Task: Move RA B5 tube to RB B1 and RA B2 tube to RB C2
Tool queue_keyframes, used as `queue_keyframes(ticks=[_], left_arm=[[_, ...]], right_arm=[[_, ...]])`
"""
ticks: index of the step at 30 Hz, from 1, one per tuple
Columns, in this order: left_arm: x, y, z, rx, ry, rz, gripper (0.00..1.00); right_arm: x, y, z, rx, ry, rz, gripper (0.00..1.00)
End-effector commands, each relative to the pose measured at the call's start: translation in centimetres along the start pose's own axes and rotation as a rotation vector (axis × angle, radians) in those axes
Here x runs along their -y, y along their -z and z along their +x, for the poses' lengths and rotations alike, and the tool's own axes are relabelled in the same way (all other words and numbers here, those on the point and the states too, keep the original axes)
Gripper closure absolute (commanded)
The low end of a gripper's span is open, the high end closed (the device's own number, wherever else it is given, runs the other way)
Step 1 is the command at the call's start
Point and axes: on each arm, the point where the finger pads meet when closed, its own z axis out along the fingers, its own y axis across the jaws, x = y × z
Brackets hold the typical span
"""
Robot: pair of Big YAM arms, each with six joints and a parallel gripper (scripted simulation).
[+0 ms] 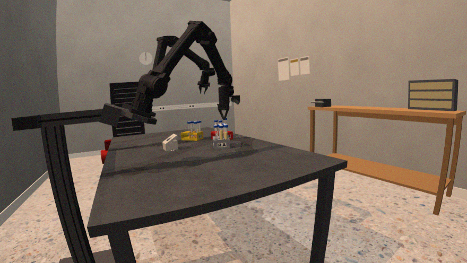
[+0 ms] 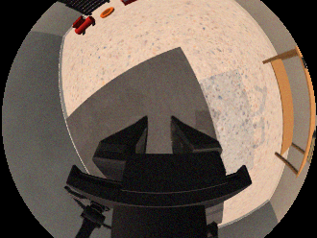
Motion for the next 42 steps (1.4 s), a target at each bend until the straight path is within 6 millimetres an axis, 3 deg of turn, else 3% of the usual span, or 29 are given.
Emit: queue_keyframes(ticks=[1,38,42], left_arm=[[0.5,1.3,-1.5,0.031,0.013,0.021,0.70],[0.5,1.3,-1.5,0.031,0.013,0.021,0.70],[0.5,1.3,-1.5,0.031,0.013,0.021,0.70]], right_arm=[[-2.2,0.8,-2.0,0.022,-0.015,-0.050,1.00],[-2.4,-1.0,-2.2,0.023,-0.016,-0.050,1.00],[-2.6,-0.4,-2.3,0.027,-0.017,-0.060,1.00]])
